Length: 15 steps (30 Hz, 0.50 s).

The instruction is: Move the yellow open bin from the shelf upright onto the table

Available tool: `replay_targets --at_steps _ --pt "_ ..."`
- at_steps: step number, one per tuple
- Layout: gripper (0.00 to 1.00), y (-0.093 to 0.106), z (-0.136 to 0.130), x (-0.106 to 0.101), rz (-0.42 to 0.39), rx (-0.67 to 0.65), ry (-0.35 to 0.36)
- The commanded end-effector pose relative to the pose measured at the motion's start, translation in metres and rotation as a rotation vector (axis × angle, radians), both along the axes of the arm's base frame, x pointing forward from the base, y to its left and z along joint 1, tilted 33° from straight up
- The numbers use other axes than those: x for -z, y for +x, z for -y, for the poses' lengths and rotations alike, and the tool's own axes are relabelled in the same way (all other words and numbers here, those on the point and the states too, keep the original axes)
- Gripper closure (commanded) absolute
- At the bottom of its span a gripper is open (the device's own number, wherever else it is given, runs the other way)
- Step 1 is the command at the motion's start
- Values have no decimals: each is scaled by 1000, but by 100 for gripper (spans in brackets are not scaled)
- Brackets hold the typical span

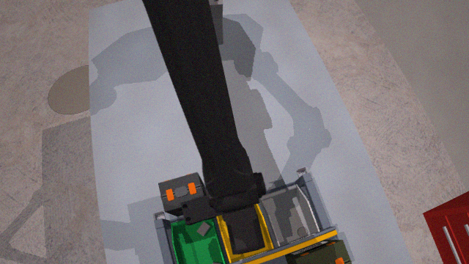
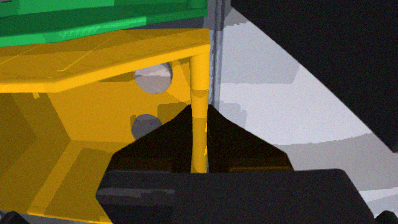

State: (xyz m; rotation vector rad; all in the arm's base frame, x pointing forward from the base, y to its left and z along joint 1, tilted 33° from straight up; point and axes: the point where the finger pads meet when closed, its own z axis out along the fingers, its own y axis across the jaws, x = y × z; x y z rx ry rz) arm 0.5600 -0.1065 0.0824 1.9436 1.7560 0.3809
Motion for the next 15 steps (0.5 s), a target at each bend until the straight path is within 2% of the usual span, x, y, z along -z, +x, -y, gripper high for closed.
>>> replay_targets --at_steps 1,15 --pt "100 3 -1 -20 32 -10 -11" --pt "100 3 -1 -20 32 -10 -11"
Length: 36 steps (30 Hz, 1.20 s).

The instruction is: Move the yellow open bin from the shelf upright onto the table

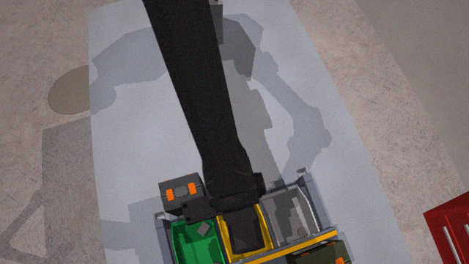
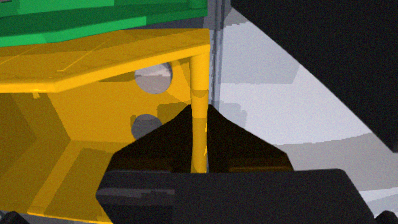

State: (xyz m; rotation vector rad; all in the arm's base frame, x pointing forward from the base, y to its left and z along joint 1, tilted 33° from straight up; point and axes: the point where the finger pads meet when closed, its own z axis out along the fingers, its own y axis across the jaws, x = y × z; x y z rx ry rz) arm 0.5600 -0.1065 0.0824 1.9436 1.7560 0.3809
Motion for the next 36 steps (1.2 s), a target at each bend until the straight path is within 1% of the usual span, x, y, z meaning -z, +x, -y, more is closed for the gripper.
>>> replay_targets --at_steps 1,21,36 --pt "100 3 -1 -20 32 -10 -11" --pt "100 2 -2 -20 29 -10 -11" --pt "100 1 -3 -23 31 -11 -10"
